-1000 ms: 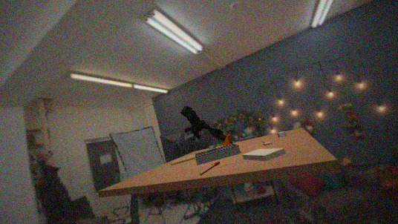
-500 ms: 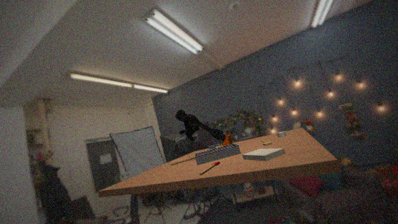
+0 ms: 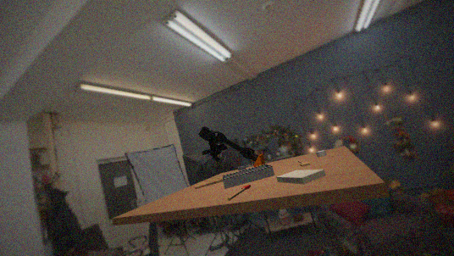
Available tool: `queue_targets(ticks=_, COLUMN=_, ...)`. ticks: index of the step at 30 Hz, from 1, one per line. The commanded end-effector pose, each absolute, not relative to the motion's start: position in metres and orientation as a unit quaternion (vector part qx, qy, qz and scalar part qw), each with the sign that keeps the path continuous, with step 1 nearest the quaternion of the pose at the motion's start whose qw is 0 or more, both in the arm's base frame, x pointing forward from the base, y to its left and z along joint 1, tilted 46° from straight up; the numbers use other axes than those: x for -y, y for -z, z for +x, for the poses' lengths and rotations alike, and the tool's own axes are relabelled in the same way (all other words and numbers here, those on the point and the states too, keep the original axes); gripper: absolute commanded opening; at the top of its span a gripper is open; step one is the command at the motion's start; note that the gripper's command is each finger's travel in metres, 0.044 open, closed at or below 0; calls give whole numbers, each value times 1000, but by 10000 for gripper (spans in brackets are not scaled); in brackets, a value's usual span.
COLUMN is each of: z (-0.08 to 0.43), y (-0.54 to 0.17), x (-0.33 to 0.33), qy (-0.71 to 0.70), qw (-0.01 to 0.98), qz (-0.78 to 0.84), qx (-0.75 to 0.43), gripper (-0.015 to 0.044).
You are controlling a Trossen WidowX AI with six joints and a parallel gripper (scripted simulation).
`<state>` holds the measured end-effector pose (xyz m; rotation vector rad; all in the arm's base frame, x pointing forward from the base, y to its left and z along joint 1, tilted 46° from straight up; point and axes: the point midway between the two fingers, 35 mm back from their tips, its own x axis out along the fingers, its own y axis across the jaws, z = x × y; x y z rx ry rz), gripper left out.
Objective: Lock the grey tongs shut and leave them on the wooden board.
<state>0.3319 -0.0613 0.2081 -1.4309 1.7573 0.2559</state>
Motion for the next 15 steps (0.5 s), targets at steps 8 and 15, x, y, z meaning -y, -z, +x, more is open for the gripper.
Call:
queue_targets(ticks=8, z=317, y=-223, x=79, qy=55, qw=549, qz=-448, qx=-704, gripper=-150)
queue_targets(ticks=15, z=308, y=-232, x=90, qy=155, qw=613, qz=-357, qx=-688, gripper=-150)
